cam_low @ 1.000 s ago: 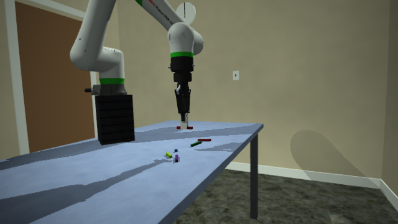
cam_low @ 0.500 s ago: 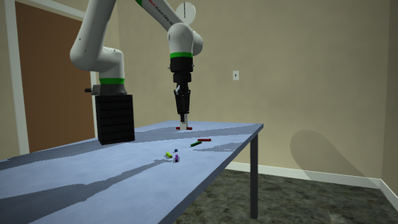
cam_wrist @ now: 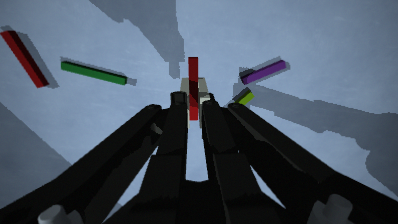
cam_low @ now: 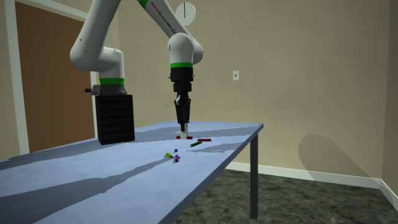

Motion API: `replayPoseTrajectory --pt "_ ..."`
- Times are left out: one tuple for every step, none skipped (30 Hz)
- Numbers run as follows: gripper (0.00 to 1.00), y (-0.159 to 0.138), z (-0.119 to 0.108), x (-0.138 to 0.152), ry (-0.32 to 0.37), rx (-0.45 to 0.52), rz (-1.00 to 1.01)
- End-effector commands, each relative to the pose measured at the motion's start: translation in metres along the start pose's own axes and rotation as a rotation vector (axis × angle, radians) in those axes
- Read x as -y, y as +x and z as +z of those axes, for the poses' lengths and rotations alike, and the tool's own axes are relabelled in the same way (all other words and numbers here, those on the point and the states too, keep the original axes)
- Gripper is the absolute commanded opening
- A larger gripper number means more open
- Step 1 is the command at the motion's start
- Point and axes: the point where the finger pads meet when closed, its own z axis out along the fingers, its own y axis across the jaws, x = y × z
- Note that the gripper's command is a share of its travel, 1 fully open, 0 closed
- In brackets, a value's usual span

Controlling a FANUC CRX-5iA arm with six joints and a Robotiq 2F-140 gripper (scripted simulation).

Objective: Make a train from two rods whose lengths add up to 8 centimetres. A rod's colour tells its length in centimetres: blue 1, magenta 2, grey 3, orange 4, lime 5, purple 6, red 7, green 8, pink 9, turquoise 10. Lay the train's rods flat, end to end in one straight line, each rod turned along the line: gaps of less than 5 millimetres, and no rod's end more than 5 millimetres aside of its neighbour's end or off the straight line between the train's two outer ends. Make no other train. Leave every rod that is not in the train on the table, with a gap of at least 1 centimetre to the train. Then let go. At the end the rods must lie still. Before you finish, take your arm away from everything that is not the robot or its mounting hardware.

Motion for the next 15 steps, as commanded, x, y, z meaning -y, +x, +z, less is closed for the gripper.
replayPoseTrajectory --pt "0.03 0.001 0.017 0.000 0.000 -0.001 0.000" --pt "0.03 0.001 0.021 0.000 0.000 -0.001 0.000" --pt "0.03 0.001 0.025 0.000 0.000 -0.001 0.000" --pt "0.03 0.001 0.028 0.000 0.000 -0.001 0.000" --pt "0.03 0.001 0.032 0.000 0.000 -0.001 0.000" --pt "0.03 0.001 0.035 0.000 0.000 -0.001 0.000" --pt "0.03 0.001 0.037 0.000 0.000 -0.001 0.000" --pt "0.03 0.001 0.037 0.000 0.000 -0.001 0.000" --pt "0.03 0.001 0.037 0.000 0.000 -0.001 0.000" --pt "0.03 0.001 0.040 0.000 0.000 -0.001 0.000" --pt "0.03 0.001 0.042 0.000 0.000 -0.001 0.000" --pt "0.03 0.001 0.043 0.000 0.000 -0.001 0.000" --pt "0.03 0.001 0.044 0.000 0.000 -0.001 0.000" --pt "0.03 0.001 0.045 0.000 0.000 -0.001 0.000" --pt "0.03 0.001 0.046 0.000 0.000 -0.001 0.000"
